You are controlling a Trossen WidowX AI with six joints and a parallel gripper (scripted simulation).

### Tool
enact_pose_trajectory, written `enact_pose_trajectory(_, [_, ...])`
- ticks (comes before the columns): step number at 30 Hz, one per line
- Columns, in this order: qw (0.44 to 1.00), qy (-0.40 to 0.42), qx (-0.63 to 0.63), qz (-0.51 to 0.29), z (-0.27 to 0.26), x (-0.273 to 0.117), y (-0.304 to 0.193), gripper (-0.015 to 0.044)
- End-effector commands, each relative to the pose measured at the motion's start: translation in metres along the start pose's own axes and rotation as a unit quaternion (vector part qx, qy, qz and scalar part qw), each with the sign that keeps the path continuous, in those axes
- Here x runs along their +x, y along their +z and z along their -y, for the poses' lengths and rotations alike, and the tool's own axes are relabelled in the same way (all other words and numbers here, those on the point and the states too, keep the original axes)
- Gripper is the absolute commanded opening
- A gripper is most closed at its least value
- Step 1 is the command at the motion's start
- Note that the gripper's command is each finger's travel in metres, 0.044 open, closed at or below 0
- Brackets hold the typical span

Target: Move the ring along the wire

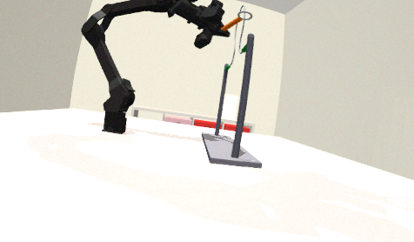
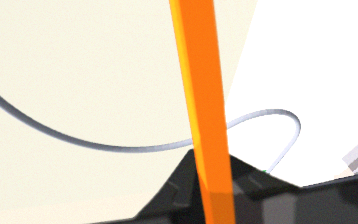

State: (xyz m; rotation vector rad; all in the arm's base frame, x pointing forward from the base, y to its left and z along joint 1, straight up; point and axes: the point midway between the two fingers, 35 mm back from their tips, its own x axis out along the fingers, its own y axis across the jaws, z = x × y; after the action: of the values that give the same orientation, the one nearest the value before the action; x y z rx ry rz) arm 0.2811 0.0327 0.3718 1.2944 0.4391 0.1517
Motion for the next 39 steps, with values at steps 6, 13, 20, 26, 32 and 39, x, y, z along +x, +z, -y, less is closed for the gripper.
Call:
enact_pose_trajectory(6, [1.000,-0.009,-0.028,0.008,-0.0022,-0.0014,0.0013,-0.0150])
enact_pose_trajectory(13, [0.999,-0.020,-0.047,0.011,-0.0006,-0.0013,0.0014,-0.0150])
enact_pose_trajectory(20, [0.997,-0.031,-0.067,0.014,0.0011,-0.0011,0.0016,-0.0150])
enact_pose_trajectory(26, [0.996,-0.040,-0.084,0.016,0.0026,-0.0010,0.0018,-0.0150])
enact_pose_trajectory(32, [0.993,-0.051,-0.103,0.019,0.0042,-0.0009,0.0021,-0.0150])
enact_pose_trajectory(39, [0.990,-0.063,-0.126,0.023,0.0062,-0.0009,0.0025,-0.0150])
